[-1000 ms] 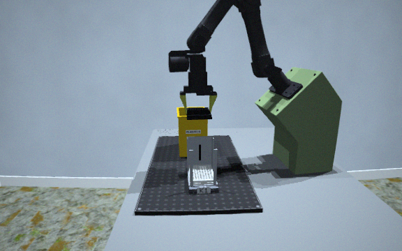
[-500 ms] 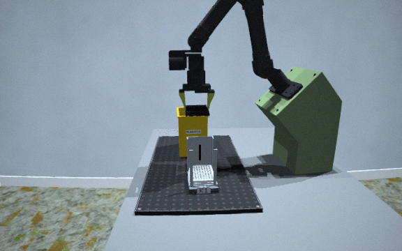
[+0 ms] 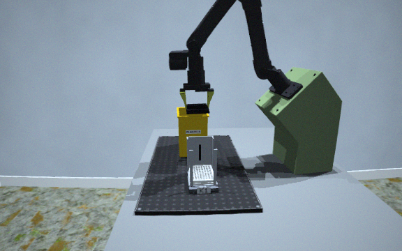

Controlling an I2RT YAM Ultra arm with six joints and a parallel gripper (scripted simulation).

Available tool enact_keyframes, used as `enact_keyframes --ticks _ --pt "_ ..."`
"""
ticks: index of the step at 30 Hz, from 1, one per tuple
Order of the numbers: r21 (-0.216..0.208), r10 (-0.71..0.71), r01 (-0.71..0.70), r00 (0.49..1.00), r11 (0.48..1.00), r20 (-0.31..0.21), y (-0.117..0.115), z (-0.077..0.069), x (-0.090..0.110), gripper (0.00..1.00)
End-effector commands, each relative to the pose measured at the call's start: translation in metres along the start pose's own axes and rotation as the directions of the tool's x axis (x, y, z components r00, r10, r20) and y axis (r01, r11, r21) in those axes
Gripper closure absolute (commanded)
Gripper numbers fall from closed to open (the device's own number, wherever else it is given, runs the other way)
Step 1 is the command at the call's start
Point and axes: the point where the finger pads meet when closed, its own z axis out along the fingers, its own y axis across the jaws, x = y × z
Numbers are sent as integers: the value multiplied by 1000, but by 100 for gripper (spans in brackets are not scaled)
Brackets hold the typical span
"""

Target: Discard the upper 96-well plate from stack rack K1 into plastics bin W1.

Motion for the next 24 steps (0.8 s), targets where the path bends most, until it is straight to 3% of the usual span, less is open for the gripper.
enact_keyframes --ticks 1,24 --pt "-33 -32 32 999 999 -10 11 -7 -7 100" --pt "-32 -33 33 999 999 -8 15 -6 -71 100"
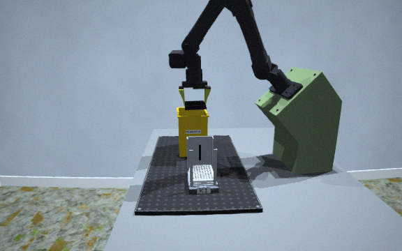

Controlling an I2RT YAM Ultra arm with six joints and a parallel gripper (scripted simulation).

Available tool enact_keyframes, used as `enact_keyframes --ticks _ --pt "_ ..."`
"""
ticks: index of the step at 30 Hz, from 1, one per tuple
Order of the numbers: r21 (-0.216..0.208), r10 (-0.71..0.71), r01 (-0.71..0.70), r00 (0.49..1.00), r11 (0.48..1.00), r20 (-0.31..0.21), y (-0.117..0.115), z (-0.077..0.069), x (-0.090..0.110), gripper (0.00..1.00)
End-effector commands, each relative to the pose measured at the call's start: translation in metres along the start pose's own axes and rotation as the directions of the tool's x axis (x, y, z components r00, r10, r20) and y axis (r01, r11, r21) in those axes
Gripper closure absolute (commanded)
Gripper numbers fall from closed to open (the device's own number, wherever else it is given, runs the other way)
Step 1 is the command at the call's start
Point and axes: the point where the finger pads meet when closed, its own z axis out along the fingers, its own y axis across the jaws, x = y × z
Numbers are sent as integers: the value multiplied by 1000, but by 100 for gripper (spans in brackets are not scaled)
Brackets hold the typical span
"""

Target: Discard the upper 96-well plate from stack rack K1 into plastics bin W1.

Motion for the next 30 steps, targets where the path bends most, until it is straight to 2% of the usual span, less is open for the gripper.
enact_keyframes --ticks 1,14,19,30 --pt "-29 -26 26 1000 999 5 10 -7 -8 100" --pt "-28 -26 26 1000 999 7 12 -7 -52 100" --pt "-28 -26 26 1000 999 7 13 -7 -60 100" --pt "-28 -26 26 1000 999 7 15 -7 -64 100"
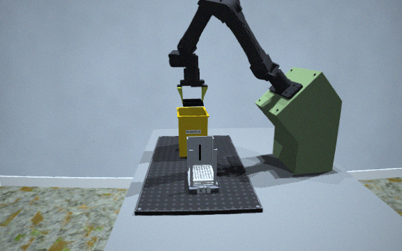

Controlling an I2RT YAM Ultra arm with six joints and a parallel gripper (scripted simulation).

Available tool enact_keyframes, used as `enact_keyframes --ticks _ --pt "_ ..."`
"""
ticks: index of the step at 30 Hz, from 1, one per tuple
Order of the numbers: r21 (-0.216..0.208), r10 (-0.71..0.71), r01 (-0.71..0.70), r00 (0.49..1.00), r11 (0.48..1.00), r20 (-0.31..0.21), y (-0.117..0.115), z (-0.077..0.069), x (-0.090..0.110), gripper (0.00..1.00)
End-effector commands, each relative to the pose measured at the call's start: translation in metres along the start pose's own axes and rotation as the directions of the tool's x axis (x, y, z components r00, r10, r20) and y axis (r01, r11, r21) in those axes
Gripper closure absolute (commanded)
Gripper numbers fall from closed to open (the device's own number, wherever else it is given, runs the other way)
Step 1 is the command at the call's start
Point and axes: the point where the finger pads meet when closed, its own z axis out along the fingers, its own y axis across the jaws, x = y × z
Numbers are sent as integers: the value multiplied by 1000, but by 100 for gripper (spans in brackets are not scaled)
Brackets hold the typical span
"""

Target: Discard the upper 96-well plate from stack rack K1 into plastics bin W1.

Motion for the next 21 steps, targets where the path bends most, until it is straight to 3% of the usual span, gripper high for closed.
enact_keyframes --ticks 1,21 --pt "-20 -6 6 1000 1000 22 7 -7 -7 100" --pt "-20 -6 6 1000 1000 22 7 -7 -9 100"
